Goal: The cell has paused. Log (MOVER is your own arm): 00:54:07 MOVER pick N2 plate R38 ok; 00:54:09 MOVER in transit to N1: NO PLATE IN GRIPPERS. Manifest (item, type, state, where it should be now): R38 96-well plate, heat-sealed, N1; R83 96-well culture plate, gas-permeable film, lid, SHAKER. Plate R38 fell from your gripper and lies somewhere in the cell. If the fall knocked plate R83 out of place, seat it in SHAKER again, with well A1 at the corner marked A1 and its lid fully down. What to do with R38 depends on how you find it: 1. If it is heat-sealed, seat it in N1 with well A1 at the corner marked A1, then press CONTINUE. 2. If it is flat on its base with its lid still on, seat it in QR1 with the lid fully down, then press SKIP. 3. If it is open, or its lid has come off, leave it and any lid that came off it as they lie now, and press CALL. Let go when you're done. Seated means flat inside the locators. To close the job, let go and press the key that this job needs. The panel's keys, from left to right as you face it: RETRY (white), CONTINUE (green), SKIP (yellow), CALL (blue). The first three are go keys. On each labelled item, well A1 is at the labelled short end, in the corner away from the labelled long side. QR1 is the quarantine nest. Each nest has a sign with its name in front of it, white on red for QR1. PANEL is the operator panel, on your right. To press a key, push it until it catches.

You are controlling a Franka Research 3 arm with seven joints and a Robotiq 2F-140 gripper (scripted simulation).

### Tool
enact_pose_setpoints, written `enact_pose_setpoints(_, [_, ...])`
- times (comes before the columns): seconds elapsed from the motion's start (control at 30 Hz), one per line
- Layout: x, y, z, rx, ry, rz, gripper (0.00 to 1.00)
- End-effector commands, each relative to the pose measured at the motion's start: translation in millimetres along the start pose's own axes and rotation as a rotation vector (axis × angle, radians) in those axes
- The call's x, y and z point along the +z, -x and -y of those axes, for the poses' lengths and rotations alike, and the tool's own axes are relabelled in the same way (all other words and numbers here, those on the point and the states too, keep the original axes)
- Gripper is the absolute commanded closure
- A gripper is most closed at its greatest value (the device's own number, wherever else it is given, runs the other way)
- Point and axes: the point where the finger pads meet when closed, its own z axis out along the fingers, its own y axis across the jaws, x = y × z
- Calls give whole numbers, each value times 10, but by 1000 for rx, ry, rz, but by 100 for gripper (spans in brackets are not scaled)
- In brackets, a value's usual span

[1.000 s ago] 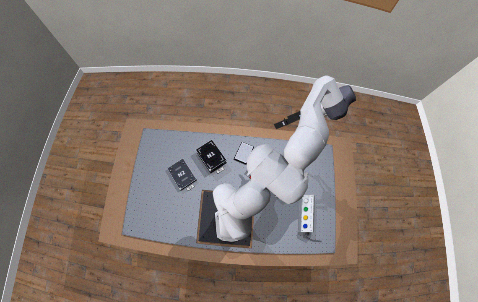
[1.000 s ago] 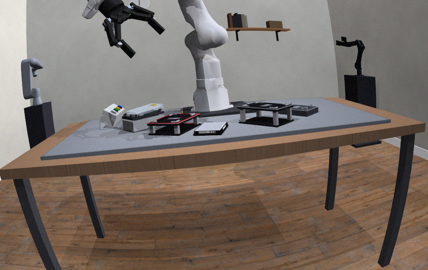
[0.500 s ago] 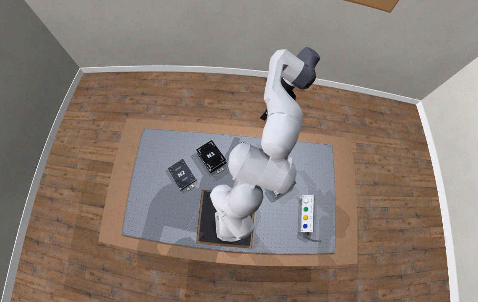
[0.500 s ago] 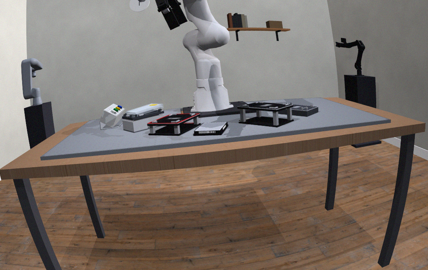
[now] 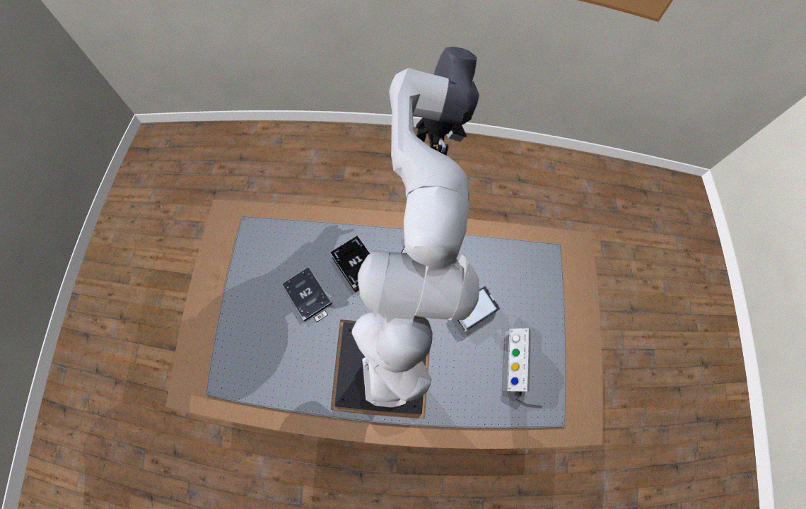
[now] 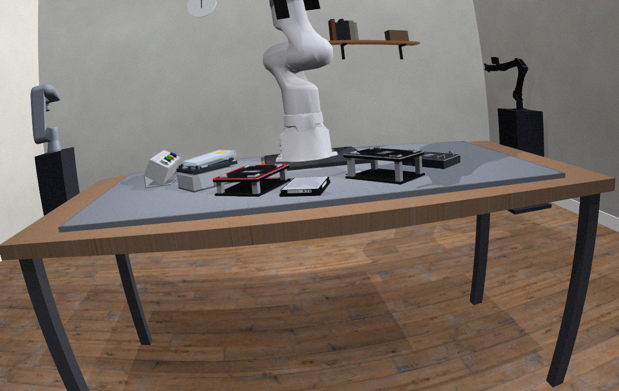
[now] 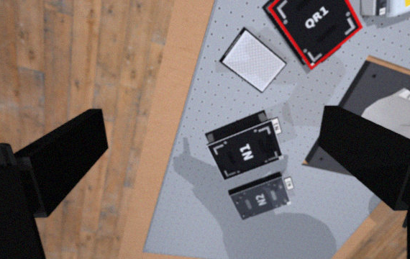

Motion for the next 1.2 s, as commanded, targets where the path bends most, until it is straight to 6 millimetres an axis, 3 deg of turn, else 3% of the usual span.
enact_pose_setpoints(0.0, [-70,81,82,-270,-36,-60,0])
enact_pose_setpoints(0.33, [-200,341,198,-438,-44,-131,0])
enact_pose_setpoints(1.17, [-209,401,219,-484,-44,-149,0])
